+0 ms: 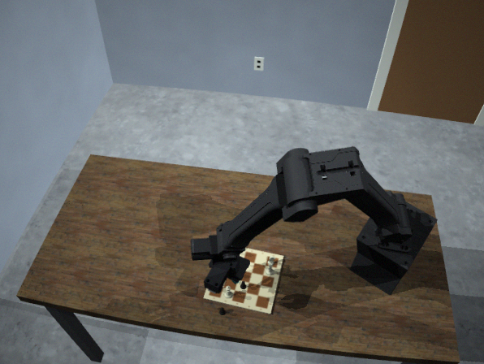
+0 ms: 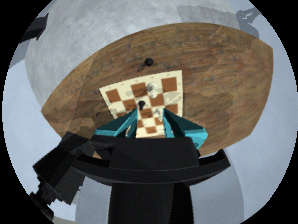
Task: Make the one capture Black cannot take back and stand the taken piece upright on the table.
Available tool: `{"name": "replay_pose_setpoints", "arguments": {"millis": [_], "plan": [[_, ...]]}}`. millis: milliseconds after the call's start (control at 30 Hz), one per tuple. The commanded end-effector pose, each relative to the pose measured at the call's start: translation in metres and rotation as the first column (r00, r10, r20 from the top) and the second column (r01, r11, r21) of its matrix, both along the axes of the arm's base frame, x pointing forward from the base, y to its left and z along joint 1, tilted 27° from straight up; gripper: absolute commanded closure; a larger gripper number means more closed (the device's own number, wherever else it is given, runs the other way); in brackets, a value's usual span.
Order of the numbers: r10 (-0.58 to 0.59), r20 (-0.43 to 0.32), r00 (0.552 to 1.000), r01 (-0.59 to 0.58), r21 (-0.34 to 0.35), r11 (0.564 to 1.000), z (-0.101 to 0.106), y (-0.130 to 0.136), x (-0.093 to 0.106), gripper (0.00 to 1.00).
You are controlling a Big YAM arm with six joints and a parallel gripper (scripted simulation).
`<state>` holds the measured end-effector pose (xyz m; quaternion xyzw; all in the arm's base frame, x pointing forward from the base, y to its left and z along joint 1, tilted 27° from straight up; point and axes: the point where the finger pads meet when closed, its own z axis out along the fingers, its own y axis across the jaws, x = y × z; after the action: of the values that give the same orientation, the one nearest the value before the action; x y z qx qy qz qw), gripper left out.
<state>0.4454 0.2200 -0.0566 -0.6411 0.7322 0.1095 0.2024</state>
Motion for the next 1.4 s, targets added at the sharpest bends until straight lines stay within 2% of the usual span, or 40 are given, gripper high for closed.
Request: {"name": "replay_pose_setpoints", "arguments": {"millis": [0, 67, 267, 367, 433, 500, 533, 600, 733, 800, 933, 1067, 1100, 1367], "plan": [[-0.013, 0.075, 0.997, 0.01, 0.032, 0.999, 0.029, 0.01, 0.025, 0.59], [-0.003, 0.039, 0.999, 0.002, 0.018, 1.0, 0.007, 0.013, 0.017, 0.59], [-0.003, 0.038, 0.999, 0.002, 0.018, 1.0, -0.002, 0.017, 0.018, 0.59], [-0.003, 0.056, 0.998, 0.002, 0.025, 1.0, 0.004, 0.02, 0.023, 0.59], [-0.003, 0.038, 0.999, 0.002, 0.018, 1.0, -0.008, 0.02, 0.02, 0.59], [-0.003, 0.038, 0.999, 0.002, 0.018, 1.0, -0.008, 0.02, 0.02, 0.59], [-0.006, 0.059, 0.998, 0.004, 0.026, 1.0, 0.002, 0.021, 0.025, 0.59], [-0.003, 0.036, 0.999, 0.002, 0.017, 1.0, -0.013, 0.022, 0.02, 0.59], [-0.003, 0.036, 0.999, 0.002, 0.017, 1.0, -0.018, 0.024, 0.02, 0.59], [-0.003, 0.058, 0.998, 0.002, 0.026, 1.0, -0.008, 0.027, 0.025, 0.59], [-0.003, 0.035, 0.999, 0.002, 0.017, 1.0, -0.024, 0.026, 0.021, 0.59], [-0.004, 0.04, 0.999, 0.004, 0.019, 1.0, -0.021, 0.026, 0.023, 0.59], [-0.007, 0.065, 0.998, 0.005, 0.03, 1.0, -0.006, 0.028, 0.028, 0.59], [-0.004, 0.046, 0.999, 0.003, 0.022, 1.0, -0.02, 0.028, 0.024, 0.59]]}}
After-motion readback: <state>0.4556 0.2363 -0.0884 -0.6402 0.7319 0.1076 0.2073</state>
